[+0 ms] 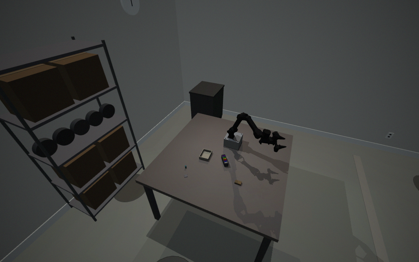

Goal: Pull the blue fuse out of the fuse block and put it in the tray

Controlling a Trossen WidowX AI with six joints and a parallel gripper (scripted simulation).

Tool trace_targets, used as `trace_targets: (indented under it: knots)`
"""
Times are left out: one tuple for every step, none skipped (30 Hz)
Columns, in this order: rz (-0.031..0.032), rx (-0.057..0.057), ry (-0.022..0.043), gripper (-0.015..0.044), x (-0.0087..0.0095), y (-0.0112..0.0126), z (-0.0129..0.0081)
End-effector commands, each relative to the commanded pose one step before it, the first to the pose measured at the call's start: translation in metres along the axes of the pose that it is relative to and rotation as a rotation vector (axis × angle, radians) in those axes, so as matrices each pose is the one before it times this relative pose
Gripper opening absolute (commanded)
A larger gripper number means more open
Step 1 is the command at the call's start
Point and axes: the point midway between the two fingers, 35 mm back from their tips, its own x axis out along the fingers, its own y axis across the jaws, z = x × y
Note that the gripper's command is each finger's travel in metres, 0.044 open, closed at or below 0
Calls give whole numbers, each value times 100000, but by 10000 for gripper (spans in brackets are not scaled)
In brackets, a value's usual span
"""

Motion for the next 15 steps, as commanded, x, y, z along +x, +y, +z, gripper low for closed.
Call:
trace_targets:
  knots:
    - [-463,427,78,374,-133,-153,-88]
    - [-1390,1282,225,348,-399,-456,-263]
    - [-2316,2145,348,321,-666,-759,-434]
    - [-2802,2610,376,295,-803,-922,-517]
    - [-3079,3437,791,269,-589,-895,-394]
    - [-3193,3741,919,243,-502,-892,-338]
    - [-3201,3741,871,216,-493,-904,-322]
    - [-3167,3716,837,190,-463,-896,-295]
    - [-3174,3716,791,164,-454,-906,-280]
    - [-3180,3716,746,138,-446,-917,-265]
    - [-4025,4694,879,111,-557,-1169,-319]
    - [-5342,6220,1058,85,-727,-1565,-396]
    - [-5416,6300,952,69,-711,-1611,-359]
    - [-5417,6301,836,69,-685,-1634,-315]
    - [-5414,6302,725,69,-658,-1655,-270]
